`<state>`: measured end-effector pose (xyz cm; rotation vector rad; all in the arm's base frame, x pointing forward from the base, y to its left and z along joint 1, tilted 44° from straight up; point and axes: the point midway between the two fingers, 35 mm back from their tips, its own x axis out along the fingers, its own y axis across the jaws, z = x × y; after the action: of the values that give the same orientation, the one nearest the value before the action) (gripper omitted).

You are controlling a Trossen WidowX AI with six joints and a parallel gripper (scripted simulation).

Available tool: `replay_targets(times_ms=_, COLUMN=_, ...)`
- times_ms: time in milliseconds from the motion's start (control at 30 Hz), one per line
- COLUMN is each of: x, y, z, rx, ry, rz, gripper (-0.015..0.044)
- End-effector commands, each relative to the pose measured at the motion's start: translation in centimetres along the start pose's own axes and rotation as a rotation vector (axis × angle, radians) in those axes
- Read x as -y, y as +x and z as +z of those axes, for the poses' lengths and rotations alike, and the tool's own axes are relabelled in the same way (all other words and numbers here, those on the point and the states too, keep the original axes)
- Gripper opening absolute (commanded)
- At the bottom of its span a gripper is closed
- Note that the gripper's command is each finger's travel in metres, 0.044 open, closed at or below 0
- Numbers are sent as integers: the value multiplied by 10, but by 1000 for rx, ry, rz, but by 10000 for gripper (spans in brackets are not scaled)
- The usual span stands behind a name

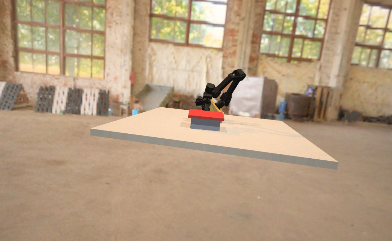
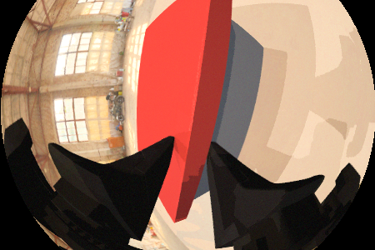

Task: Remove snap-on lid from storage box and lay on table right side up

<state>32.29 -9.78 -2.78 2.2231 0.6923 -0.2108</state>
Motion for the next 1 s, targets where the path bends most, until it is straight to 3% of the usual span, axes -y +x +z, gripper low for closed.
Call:
replay_targets(times_ms=0, x=-1, y=1, z=0, rx=1, ry=0, rz=1, gripper=0)
replay_targets(times_ms=967, x=-30, y=-18, z=0, rx=3, ry=-1, rz=1, gripper=0)
